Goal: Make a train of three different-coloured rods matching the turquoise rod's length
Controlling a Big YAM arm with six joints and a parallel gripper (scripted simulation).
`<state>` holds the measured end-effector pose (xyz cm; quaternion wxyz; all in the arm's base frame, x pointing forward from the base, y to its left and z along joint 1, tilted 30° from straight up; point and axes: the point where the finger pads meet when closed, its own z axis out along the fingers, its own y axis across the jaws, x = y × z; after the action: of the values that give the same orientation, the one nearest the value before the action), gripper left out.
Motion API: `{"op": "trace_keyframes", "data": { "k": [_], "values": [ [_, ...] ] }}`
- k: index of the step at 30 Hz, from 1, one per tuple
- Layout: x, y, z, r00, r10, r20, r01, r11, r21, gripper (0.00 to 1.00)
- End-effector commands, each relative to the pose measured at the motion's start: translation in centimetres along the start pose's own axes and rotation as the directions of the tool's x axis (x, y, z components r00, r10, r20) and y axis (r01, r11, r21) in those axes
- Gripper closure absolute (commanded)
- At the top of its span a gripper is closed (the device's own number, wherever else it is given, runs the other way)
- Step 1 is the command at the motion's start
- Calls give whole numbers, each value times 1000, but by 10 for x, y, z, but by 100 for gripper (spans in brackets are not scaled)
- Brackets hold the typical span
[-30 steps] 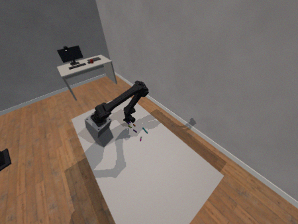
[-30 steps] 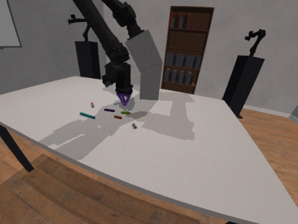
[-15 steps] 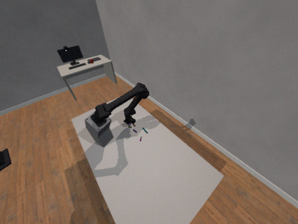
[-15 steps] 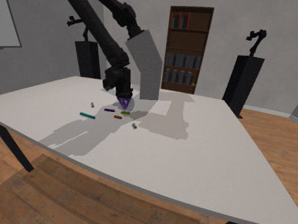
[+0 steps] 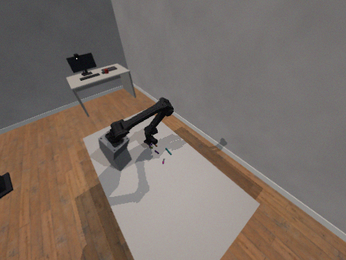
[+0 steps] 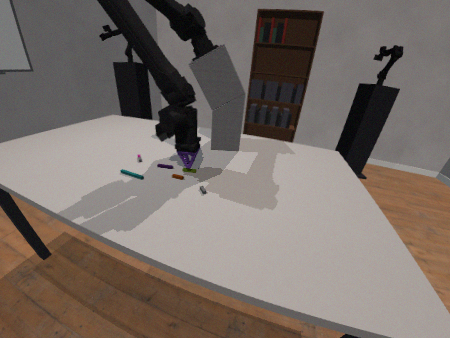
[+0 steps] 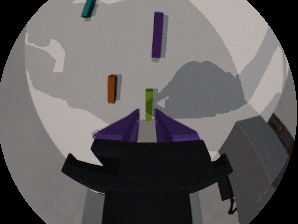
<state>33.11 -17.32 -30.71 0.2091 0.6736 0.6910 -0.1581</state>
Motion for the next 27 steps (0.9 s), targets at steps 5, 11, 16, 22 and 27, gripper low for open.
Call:
{"op": "trace_keyframes", "data": {
  "k": [5, 11, 16, 22, 27],
  "values": [
    [-2, -6, 7, 1000, 8, 2, -8, 1000, 6, 77],
    [-2, -8, 7, 1000, 7, 1, -7, 1000, 9, 77],
    [-2, -8, 7, 1000, 7, 1, -7, 1000, 9, 77],
    [-2, -8, 7, 1000, 7, 1, -7, 1000, 9, 77],
    [-2, -8, 7, 1000, 7, 1, -7, 1000, 9, 77]
  ]
}}
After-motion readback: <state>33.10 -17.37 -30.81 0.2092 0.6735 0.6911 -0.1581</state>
